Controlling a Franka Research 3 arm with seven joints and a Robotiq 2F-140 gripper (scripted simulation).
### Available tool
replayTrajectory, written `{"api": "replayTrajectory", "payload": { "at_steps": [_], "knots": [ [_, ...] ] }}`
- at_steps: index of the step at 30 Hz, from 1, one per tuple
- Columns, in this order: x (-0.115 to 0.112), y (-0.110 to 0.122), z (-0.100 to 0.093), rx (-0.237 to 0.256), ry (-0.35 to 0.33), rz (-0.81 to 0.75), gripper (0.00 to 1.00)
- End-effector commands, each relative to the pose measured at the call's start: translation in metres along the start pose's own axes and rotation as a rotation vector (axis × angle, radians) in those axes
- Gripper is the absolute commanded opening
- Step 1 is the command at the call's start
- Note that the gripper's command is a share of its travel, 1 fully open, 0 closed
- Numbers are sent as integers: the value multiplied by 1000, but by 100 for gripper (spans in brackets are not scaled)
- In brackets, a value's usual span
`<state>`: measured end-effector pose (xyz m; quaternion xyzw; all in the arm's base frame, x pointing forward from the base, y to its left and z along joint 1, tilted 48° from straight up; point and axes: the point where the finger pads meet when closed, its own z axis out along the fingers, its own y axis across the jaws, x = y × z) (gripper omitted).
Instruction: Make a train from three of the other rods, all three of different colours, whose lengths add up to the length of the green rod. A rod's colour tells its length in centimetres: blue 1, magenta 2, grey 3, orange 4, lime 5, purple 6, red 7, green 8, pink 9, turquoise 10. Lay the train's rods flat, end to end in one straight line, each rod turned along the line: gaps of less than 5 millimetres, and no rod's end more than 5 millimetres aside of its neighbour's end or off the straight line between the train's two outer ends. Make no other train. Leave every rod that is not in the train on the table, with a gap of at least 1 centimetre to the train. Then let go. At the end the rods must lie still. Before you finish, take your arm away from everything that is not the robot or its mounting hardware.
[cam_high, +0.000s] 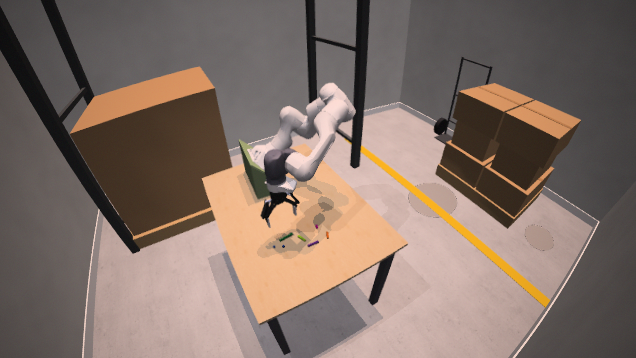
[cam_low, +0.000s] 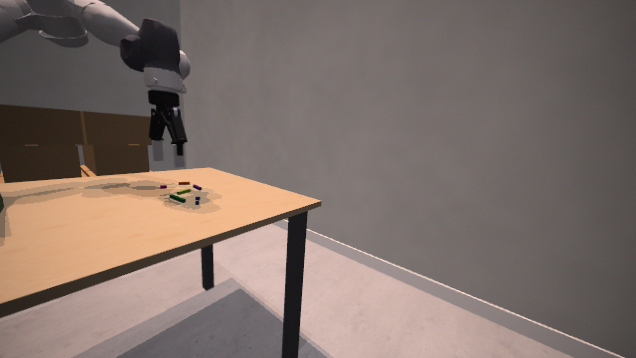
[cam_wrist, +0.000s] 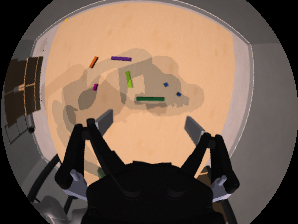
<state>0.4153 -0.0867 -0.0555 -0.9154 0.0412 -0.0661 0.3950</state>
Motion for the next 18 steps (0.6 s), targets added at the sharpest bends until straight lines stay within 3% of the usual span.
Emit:
{"api": "replayTrajectory", "payload": {
  "at_steps": [1, 7, 8, 15, 18],
  "knots": [
    [-1, 8, 9, -4, 4, 1, 100],
    [-1, 8, 9, -4, 4, 1, 100],
    [-3, 13, 19, -1, 3, 13, 100],
    [-3, 13, 19, -1, 3, 13, 100],
    [-6, 17, 27, 1, 1, 23, 100]
  ]
}}
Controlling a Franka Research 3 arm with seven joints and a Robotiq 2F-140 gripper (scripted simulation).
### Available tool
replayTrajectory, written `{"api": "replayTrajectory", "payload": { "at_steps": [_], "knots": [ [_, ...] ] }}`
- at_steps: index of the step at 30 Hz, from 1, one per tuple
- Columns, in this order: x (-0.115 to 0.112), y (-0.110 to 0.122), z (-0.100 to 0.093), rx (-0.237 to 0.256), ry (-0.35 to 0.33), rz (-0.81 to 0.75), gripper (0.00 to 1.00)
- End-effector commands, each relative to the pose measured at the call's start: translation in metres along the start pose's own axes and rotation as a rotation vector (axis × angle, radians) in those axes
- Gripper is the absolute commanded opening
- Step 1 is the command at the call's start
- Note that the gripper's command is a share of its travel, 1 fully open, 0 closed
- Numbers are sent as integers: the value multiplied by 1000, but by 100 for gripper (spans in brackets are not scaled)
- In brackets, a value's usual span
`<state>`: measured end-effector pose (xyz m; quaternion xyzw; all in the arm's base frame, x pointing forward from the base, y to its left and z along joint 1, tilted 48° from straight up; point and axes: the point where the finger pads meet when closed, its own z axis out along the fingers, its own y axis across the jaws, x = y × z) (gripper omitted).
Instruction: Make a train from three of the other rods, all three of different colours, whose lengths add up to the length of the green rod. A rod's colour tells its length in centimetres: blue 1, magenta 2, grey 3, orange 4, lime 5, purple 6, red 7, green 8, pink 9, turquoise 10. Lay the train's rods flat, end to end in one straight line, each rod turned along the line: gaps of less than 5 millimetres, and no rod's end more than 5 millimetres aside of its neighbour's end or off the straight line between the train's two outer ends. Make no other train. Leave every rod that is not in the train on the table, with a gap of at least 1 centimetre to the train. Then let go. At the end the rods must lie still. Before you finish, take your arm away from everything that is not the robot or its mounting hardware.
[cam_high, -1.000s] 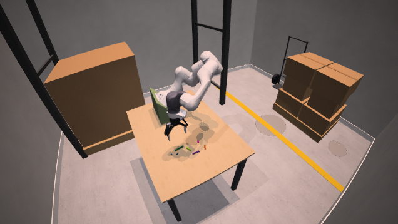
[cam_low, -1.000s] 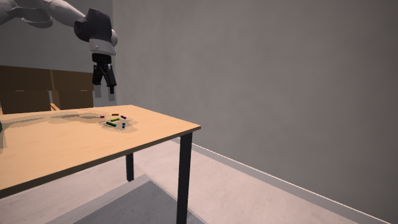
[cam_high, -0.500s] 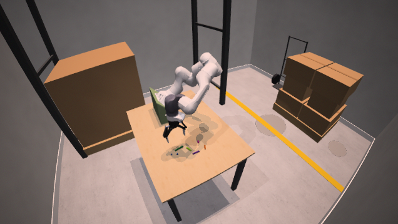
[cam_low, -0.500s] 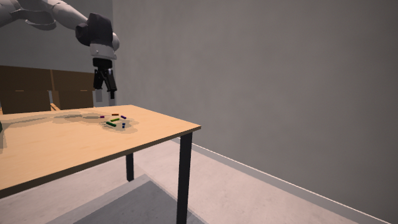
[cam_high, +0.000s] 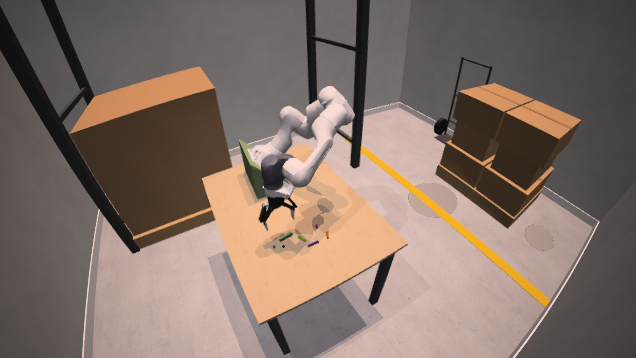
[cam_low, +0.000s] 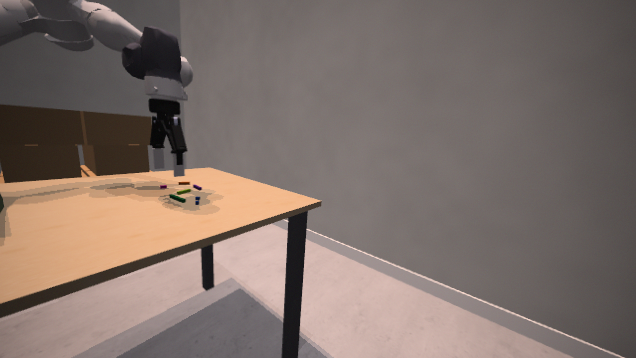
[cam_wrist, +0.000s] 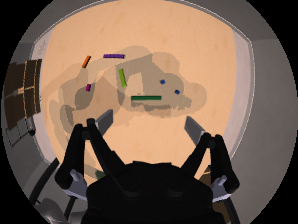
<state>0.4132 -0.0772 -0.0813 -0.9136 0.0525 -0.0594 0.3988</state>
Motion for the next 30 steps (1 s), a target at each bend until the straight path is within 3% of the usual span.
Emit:
{"api": "replayTrajectory", "payload": {
  "at_steps": [1, 30],
  "knots": [
    [0, 5, 3, -6, 5, -3, 100],
    [-7, 15, 26, -1, 1, 24, 100]
  ]
}}
